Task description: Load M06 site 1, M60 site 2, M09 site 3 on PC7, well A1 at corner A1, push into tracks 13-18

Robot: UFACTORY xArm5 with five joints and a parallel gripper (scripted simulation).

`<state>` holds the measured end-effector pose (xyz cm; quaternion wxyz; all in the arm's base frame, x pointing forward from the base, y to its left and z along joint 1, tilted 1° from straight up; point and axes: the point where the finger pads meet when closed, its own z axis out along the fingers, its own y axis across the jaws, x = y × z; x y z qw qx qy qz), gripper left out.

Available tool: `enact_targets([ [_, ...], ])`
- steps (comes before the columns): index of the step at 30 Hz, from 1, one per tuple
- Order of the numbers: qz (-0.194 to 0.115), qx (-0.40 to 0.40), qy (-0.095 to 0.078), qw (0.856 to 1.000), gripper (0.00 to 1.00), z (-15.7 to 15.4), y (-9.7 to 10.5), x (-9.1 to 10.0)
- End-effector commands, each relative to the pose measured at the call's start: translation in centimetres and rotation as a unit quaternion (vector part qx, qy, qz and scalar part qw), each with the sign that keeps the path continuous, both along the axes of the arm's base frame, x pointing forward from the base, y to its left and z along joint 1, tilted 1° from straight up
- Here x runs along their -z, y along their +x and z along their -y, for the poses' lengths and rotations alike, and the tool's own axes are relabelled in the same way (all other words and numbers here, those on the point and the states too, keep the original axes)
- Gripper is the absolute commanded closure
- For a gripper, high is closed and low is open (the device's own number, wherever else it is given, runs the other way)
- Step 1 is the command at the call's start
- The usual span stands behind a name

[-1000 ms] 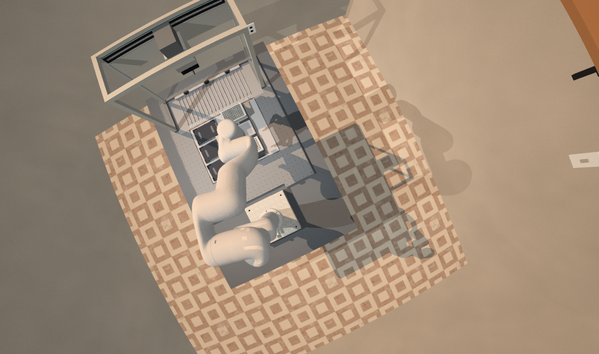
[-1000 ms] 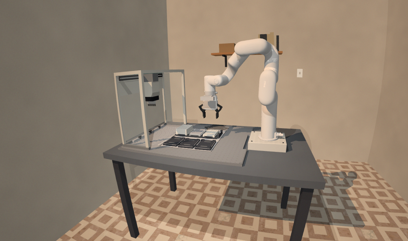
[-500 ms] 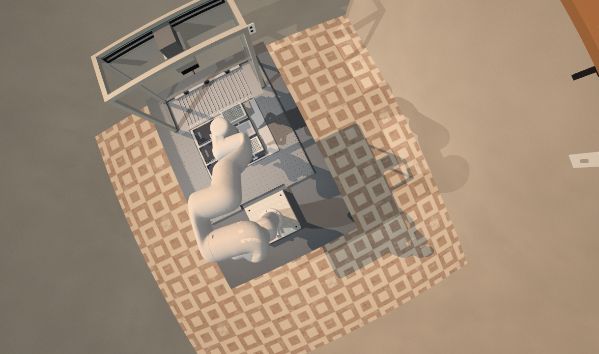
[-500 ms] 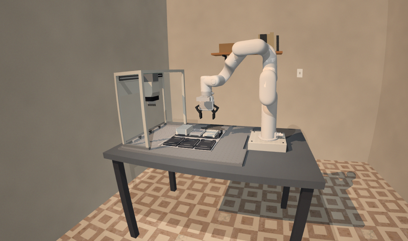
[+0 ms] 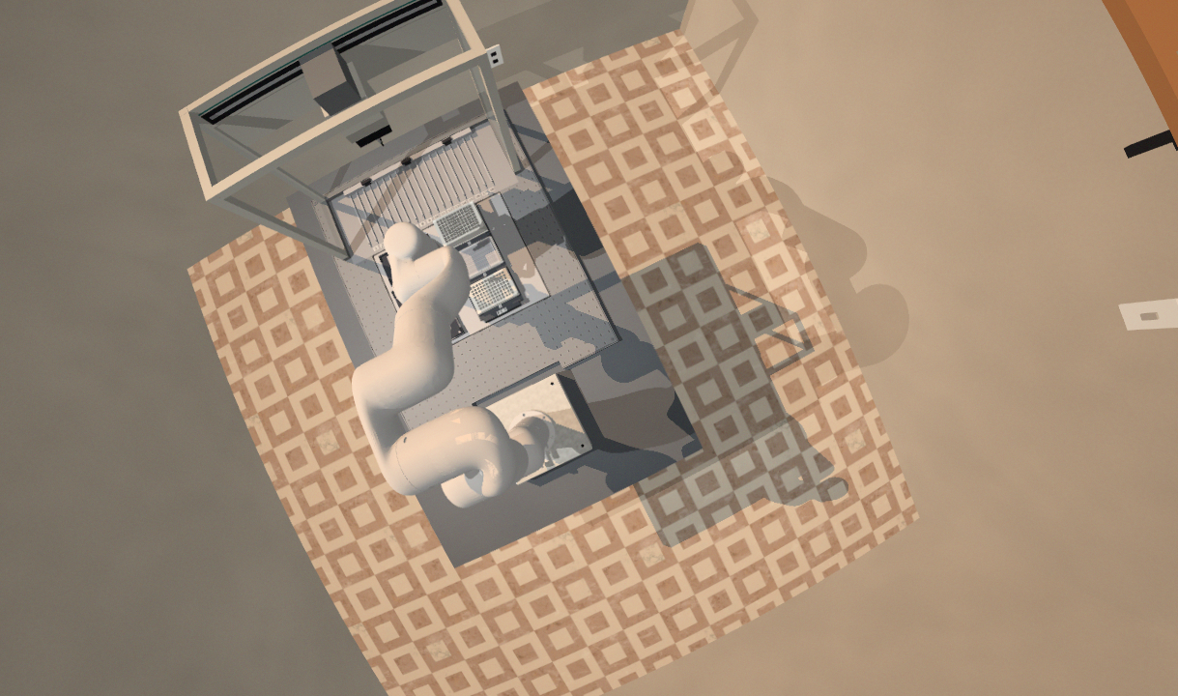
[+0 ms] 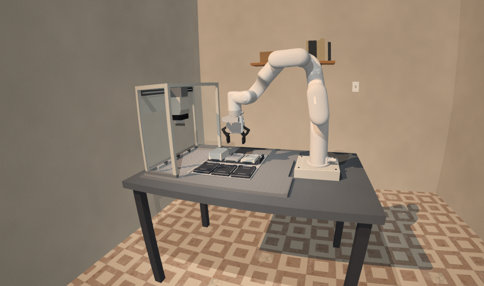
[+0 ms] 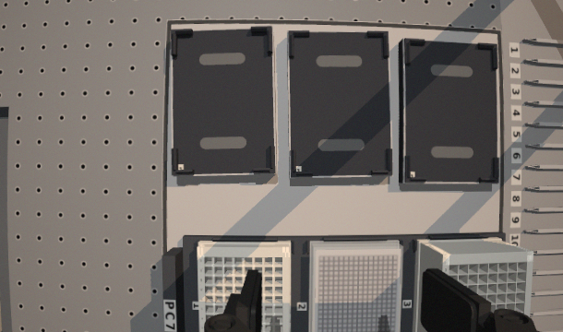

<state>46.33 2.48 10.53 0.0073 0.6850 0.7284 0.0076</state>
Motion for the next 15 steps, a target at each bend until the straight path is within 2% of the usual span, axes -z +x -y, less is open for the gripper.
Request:
enact_targets([
  [1,0.001,0.0,0.0,1.0,0.0,-1.7,1.6,0.0],
  [6,0.001,0.0,0.001,1.0,0.0,-3.5,3.3,0.2],
  [15,0.001,0.0,0.001,1.0,0.0,-3.7,3.4,0.2],
])
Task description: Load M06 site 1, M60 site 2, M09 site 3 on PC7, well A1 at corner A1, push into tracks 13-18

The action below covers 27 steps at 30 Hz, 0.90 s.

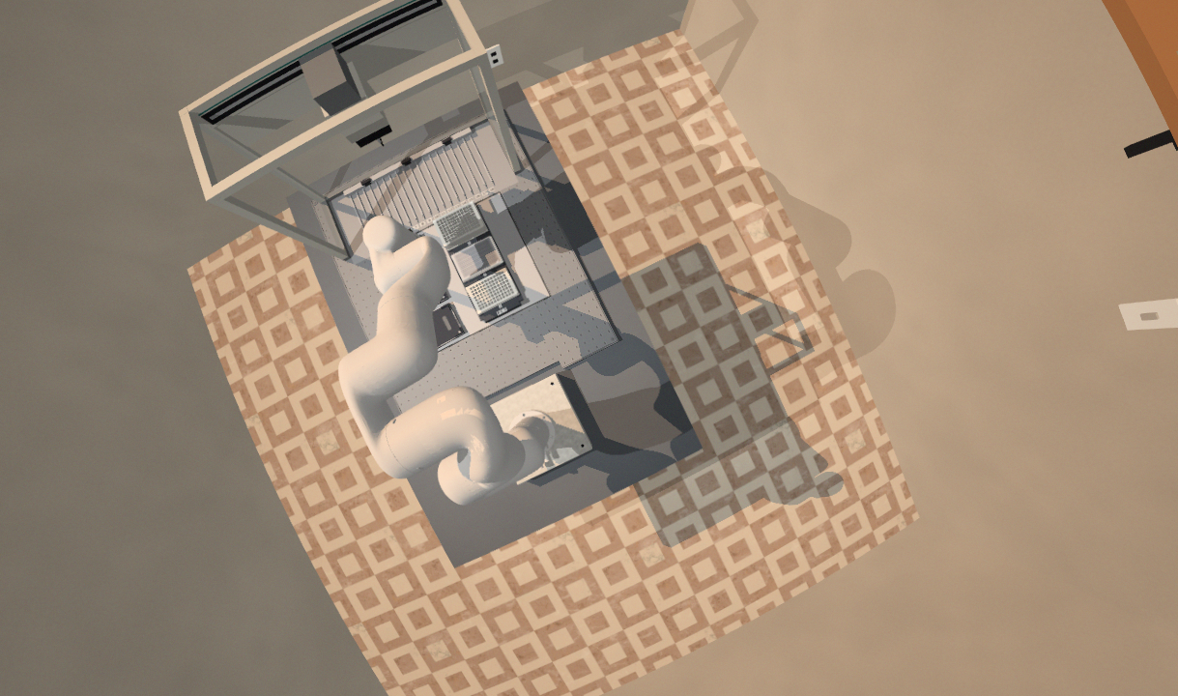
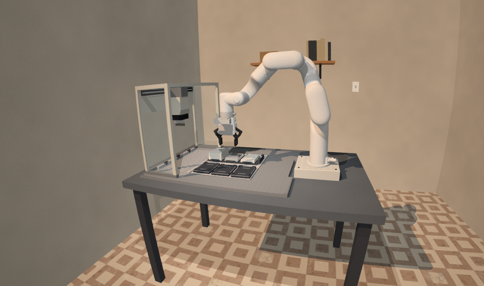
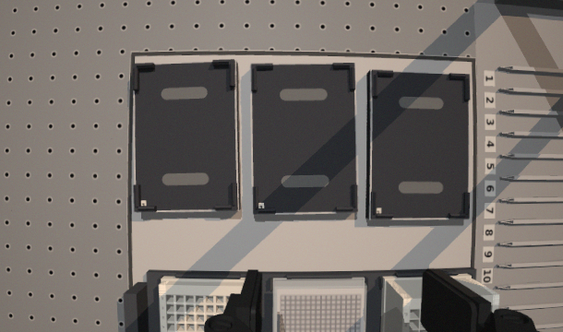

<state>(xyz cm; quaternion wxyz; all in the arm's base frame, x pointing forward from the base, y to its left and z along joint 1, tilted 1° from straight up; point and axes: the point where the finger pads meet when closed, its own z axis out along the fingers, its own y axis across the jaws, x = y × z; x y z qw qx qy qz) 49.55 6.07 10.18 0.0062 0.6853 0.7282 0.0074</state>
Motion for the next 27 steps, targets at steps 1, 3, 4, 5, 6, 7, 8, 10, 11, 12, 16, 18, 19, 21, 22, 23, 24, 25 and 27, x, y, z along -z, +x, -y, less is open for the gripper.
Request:
enact_targets([
  [1,0.002,0.0,0.0,1.0,0.0,-0.1,0.2,-0.2],
  [3,0.002,0.0,0.0,1.0,0.0,-0.1,0.2,-0.2],
  [4,0.002,0.0,0.0,1.0,0.0,-0.1,0.2,-0.2],
  [5,0.002,0.0,0.0,1.0,0.0,-0.1,0.2,-0.2],
  [6,0.002,0.0,0.0,1.0,0.0,-0.1,0.2,-0.2],
  [7,0.002,0.0,0.0,1.0,0.0,-0.1,0.2,-0.2],
  [8,0.002,0.0,0.0,1.0,0.0,-0.1,0.2,0.0],
  [10,0.002,0.0,0.0,1.0,0.0,-0.1,0.2,0.0],
  [11,0.002,0.0,0.0,1.0,0.0,-0.1,0.2,0.2],
  [12,0.002,0.0,0.0,1.0,0.0,-0.1,0.2,0.3],
  [16,0.002,0.0,0.0,1.0,0.0,-0.1,0.2,1.0],
  [18,0.002,0.0,0.0,1.0,0.0,-0.1,0.2,1.3],
  [19,0.002,0.0,0.0,1.0,0.0,-0.1,0.2,1.5],
  [21,0.002,0.0,0.0,1.0,0.0,-0.1,0.2,1.8],
  [22,0.002,0.0,0.0,1.0,0.0,-0.1,0.2,2.0],
  [23,0.002,0.0,0.0,1.0,0.0,-0.1,0.2,2.2],
  [24,0.002,0.0,0.0,1.0,0.0,-0.1,0.2,2.3],
  [25,0.002,0.0,0.0,1.0,0.0,-0.1,0.2,2.5],
  [27,0.002,0.0,0.0,1.0,0.0,-0.1,0.2,2.5],
])
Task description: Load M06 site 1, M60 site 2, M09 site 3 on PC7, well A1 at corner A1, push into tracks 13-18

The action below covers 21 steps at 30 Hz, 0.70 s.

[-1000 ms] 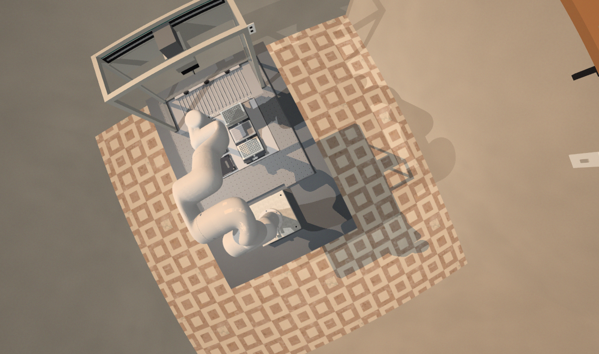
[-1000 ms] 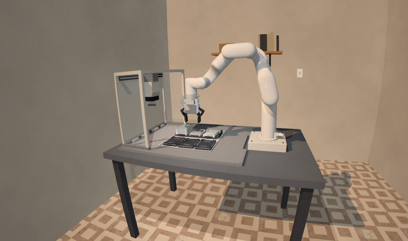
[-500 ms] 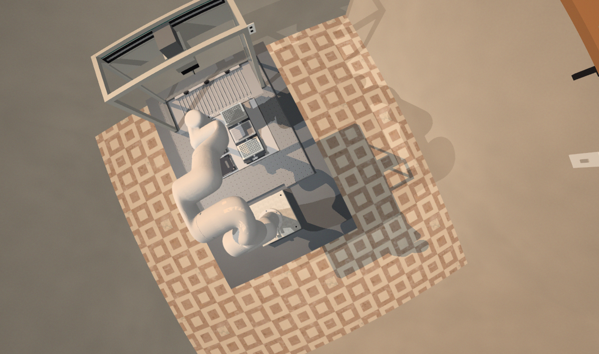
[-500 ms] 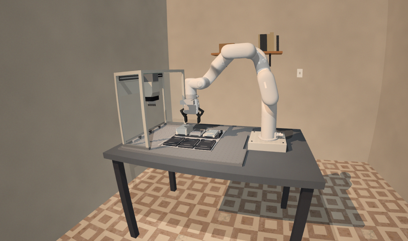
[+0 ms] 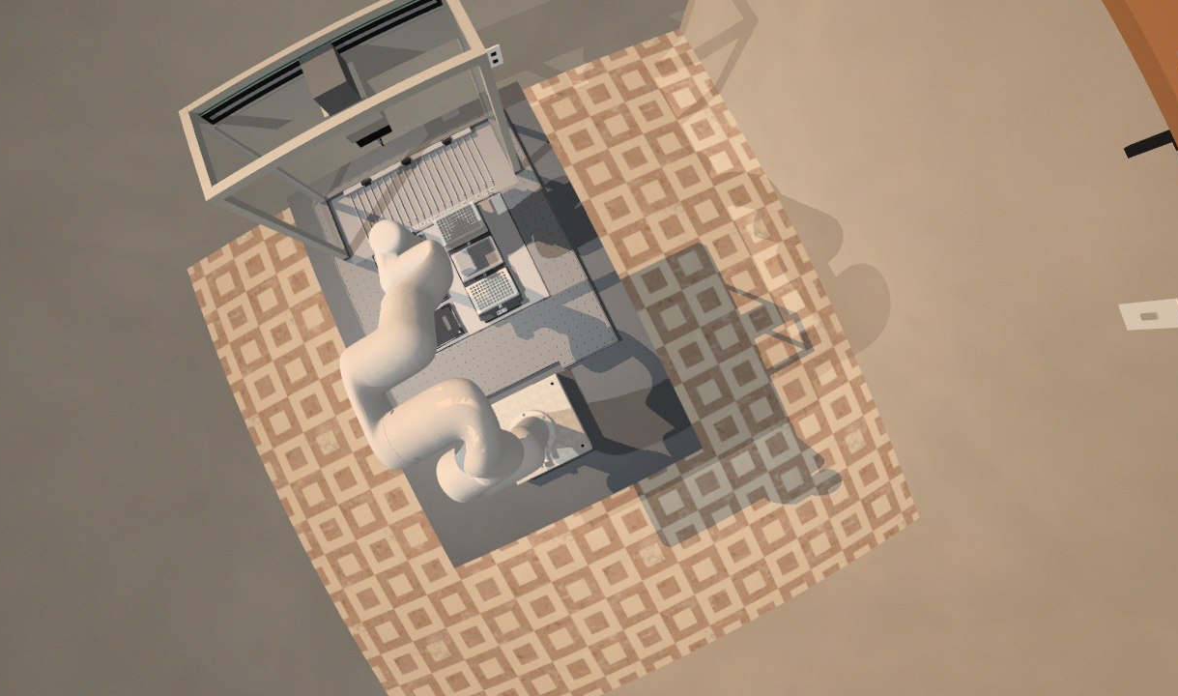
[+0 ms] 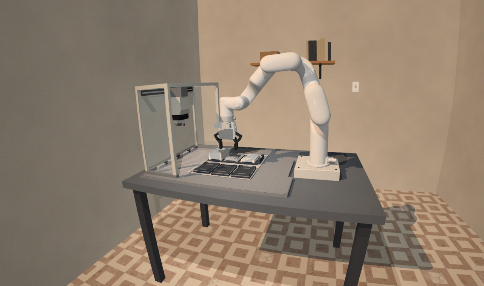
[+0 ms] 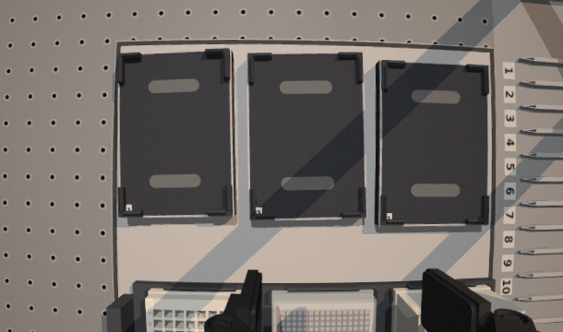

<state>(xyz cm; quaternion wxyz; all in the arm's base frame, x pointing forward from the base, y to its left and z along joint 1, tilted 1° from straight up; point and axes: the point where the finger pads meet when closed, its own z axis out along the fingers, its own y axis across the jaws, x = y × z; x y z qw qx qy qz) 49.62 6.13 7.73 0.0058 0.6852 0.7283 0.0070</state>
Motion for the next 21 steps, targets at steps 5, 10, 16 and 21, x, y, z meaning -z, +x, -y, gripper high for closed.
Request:
enact_targets([
  [5,0.002,0.0,0.0,1.0,0.0,0.0,0.2,0.9],
  [10,0.002,0.0,0.0,1.0,0.0,0.0,0.2,1.7],
  [16,0.002,0.0,0.0,1.0,0.0,0.0,0.2,2.6],
  [21,0.002,0.0,0.0,1.0,0.0,0.0,0.2,3.2],
])
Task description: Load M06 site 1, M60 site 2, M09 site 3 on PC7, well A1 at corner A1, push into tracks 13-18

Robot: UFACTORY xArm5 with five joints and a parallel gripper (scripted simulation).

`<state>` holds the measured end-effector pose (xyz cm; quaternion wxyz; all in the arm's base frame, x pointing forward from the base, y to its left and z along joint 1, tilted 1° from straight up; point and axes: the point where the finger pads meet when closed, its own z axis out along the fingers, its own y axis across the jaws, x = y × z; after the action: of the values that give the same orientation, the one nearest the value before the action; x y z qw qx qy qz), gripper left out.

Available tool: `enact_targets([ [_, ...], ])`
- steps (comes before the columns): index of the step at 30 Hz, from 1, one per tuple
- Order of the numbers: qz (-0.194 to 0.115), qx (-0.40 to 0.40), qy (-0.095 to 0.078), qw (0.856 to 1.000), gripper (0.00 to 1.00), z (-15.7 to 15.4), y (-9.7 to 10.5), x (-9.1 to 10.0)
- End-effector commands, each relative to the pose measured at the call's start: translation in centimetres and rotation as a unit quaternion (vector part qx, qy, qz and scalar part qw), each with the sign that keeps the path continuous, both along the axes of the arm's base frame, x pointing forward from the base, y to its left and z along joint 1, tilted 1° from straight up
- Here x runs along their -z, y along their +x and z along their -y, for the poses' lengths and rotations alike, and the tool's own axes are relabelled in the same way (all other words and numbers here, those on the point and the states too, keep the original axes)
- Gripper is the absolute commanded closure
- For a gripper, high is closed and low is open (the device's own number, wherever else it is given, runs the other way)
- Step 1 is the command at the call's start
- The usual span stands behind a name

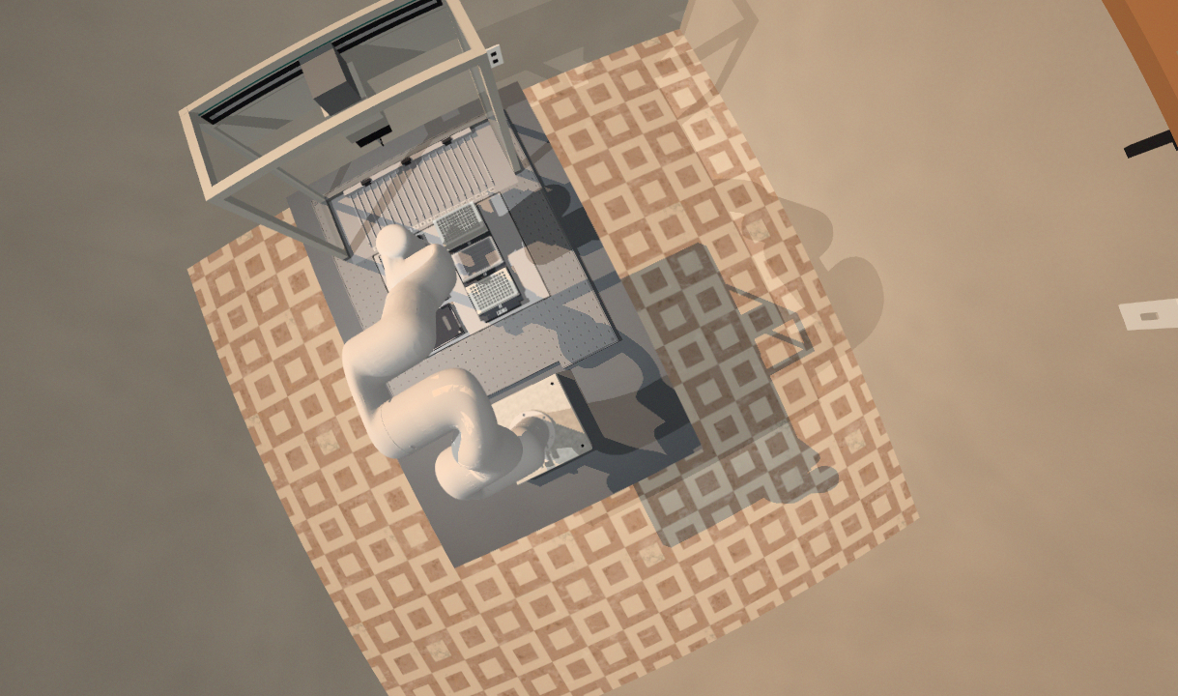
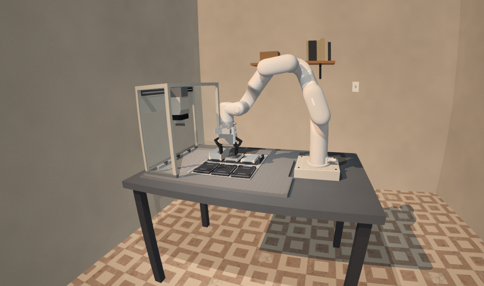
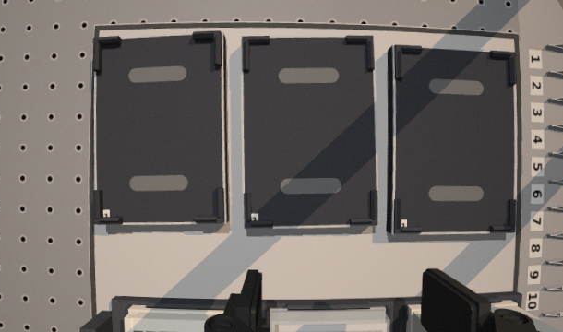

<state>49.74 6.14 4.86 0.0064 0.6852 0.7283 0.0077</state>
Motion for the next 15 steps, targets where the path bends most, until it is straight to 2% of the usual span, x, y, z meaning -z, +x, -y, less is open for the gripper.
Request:
enact_targets([
  [1,0.002,0.0,0.0,1.0,0.0,0.0,0.1,0.5],
  [15,0.002,0.0,0.0,1.0,0.0,0.0,0.2,2.5],
])
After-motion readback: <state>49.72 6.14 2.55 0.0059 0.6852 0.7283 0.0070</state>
